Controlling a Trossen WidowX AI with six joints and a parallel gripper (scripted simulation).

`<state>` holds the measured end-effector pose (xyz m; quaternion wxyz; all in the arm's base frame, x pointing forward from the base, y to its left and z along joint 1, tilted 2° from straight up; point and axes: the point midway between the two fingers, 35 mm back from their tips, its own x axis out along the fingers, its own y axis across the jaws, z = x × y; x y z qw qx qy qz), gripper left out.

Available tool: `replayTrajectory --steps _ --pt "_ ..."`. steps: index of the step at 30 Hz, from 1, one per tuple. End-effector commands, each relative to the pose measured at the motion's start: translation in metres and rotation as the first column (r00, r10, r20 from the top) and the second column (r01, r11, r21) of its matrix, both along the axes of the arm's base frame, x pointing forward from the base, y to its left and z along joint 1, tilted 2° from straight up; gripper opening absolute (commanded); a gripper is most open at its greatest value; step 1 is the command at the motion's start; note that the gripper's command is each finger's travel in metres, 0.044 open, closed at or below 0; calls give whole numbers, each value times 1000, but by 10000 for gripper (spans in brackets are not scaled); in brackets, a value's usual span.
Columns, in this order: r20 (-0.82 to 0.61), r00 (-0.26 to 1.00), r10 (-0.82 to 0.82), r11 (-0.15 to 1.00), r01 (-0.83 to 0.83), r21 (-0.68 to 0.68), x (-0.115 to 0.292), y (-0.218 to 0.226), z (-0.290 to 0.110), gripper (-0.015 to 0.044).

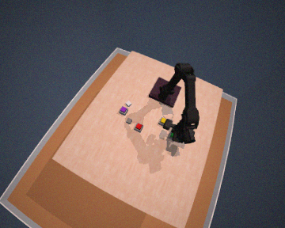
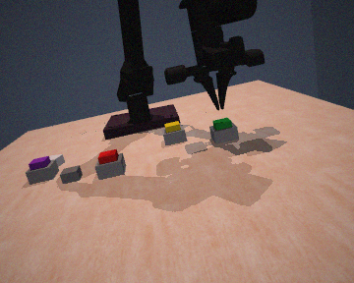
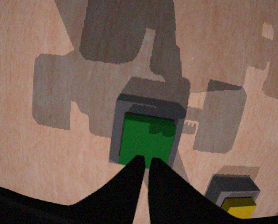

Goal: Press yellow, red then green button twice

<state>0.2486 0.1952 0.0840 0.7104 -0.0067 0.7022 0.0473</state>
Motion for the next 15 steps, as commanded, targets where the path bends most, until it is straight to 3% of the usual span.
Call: replayTrajectory --steps 1,15 --pt "-3 1000 -1 1000 1 -1 -1 0 1 20" --pt "-3 1000 -1 1000 1 -1 0 1 -22 20"
